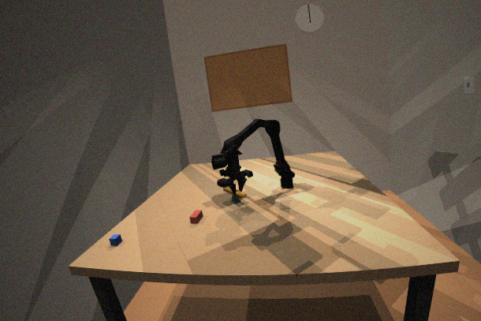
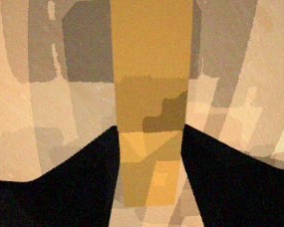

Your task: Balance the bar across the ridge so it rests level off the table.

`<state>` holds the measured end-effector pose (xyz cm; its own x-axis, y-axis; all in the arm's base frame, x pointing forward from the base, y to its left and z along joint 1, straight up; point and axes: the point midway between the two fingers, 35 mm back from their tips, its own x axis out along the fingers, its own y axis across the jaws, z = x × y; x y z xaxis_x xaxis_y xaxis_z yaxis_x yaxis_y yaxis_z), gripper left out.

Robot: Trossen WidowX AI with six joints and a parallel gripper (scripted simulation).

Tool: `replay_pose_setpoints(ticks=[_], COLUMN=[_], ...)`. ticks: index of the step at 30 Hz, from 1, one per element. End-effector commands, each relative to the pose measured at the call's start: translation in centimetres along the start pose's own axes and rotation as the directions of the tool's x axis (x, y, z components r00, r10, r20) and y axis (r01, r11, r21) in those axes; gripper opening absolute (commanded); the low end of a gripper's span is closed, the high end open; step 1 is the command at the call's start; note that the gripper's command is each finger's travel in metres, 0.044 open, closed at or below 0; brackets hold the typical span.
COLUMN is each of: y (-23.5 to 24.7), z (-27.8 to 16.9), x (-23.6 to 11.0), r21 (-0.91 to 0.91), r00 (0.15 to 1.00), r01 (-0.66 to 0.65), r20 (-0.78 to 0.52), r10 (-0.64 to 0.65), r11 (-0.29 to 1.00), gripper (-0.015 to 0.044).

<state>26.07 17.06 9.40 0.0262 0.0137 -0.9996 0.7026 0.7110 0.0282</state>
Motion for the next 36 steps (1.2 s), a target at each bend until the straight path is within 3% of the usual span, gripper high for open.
replay_pose_setpoints(ticks=[1, 3, 10, 36], y=[0.00, 0.00, 0.00, 0.00], z=[0.00, 0.00, 0.00, 0.00], x=[0.00, 0.00, 0.00, 0.00], r21=[0.000, 0.000, 0.000, 0.000], r00=[1.000, 1.000, 1.000, 1.000], r01=[0.000, 0.000, 0.000, 0.000], r20=[0.000, 0.000, 0.000, 0.000], r10=[0.000, 0.000, 0.000, 0.000], r11=[1.000, 1.000, 1.000, 1.000], gripper=[0.0000, 0.0000, 0.0167, 0.0170])
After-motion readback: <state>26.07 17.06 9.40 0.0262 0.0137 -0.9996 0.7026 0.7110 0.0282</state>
